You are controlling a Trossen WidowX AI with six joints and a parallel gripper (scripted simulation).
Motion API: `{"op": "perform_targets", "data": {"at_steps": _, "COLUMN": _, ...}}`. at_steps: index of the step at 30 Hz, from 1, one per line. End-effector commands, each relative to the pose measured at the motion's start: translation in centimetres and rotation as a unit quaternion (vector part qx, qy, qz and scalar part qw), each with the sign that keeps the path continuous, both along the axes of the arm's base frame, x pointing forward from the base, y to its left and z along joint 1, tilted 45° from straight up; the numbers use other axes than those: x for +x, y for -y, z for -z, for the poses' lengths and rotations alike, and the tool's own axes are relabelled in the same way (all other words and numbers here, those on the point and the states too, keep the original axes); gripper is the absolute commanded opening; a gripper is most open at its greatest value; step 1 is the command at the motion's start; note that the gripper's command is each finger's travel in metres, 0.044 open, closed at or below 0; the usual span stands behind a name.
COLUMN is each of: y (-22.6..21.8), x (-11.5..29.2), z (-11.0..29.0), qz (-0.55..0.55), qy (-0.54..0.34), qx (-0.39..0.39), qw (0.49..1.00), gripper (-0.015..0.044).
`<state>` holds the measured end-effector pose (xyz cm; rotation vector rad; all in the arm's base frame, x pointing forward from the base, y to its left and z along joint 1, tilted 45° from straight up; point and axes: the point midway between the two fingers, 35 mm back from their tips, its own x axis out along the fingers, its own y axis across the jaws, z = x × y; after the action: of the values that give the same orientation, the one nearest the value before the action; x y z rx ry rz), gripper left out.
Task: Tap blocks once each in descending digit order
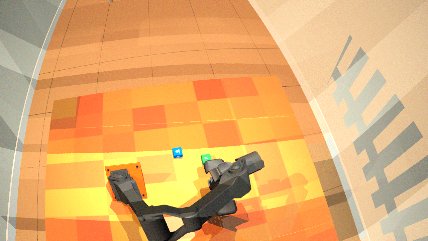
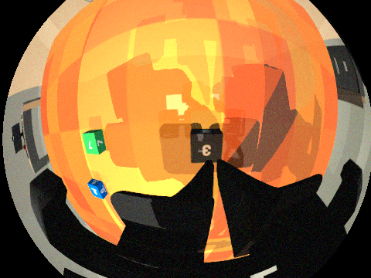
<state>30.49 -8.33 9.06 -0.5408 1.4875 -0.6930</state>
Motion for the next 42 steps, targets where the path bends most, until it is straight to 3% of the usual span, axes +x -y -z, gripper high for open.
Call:
{"op": "perform_targets", "data": {"at_steps": 1, "y": -2.2, "x": 0.5, "z": -2.1, "qz": -0.002, "qy": 0.006, "qx": 0.004, "qw": 1.0, "gripper": 0.002}}
{"op": "perform_targets", "data": {"at_steps": 5, "y": -5.4, "x": 0.4, "z": -5.4, "qz": -0.002, "qy": 0.005, "qx": 0.003, "qw": 1.0, "gripper": 0.002}}
{"op": "perform_targets", "data": {"at_steps": 9, "y": -5.5, "x": 0.2, "z": -5.6, "qz": -0.002, "qy": 0.005, "qx": 0.003, "qw": 1.0, "gripper": 0.002}}
{"op": "perform_targets", "data": {"at_steps": 19, "y": -2.9, "x": -8.1, "z": -8.6, "qz": -0.001, "qy": 0.003, "qx": 0.002, "qw": 1.0, "gripper": 0.002}}
{"op": "perform_targets", "data": {"at_steps": 23, "y": -2.3, "x": -8.0, "z": -7.9, "qz": -0.002, "qy": 0.003, "qx": 0.003, "qw": 1.0, "gripper": 0.002}}
{"op": "perform_targets", "data": {"at_steps": 29, "y": 2.7, "x": -8.3, "z": -3.1, "qz": -0.002, "qy": 0.004, "qx": 0.001, "qw": 1.0, "gripper": 0.002}}
{"op": "perform_targets", "data": {"at_steps": 42, "y": 3.7, "x": -8.4, "z": -2.1, "qz": -0.001, "qy": 0.004, "qx": 0.001, "qw": 1.0, "gripper": 0.002}}
